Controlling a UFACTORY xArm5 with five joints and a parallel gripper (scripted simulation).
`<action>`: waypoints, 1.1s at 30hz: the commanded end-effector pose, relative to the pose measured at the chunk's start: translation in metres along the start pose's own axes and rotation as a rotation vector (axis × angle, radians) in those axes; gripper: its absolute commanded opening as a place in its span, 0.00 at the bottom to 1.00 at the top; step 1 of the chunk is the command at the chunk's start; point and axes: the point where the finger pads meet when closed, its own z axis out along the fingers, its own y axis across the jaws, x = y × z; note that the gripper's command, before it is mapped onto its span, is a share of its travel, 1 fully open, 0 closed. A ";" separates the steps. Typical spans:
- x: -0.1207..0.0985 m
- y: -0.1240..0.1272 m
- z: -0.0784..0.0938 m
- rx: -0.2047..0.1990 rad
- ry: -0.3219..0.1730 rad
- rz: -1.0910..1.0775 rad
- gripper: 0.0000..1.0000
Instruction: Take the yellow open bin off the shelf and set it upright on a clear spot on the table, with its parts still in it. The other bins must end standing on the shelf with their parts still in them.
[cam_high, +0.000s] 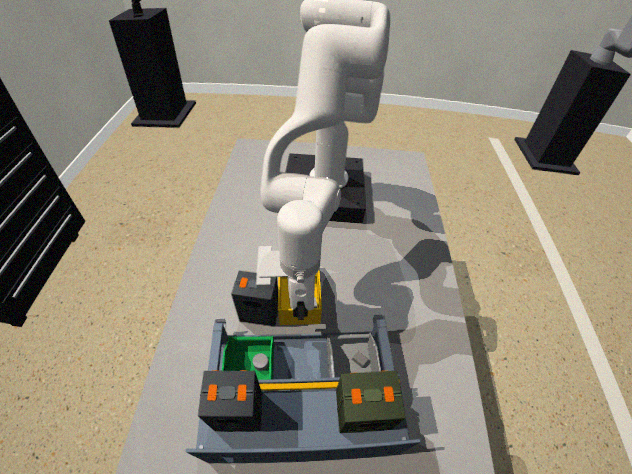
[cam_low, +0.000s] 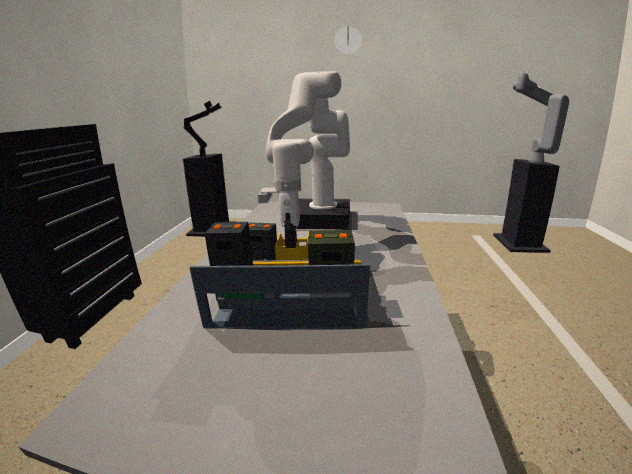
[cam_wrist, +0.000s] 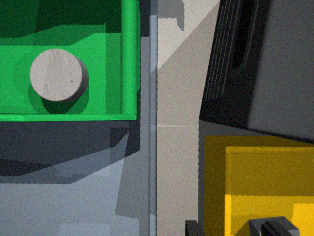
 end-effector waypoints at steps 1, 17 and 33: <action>0.000 -0.001 -0.010 0.002 0.005 0.000 0.34; 0.000 -0.001 -0.038 0.002 0.005 0.000 0.34; 0.000 -0.001 -0.038 0.002 0.005 0.000 0.34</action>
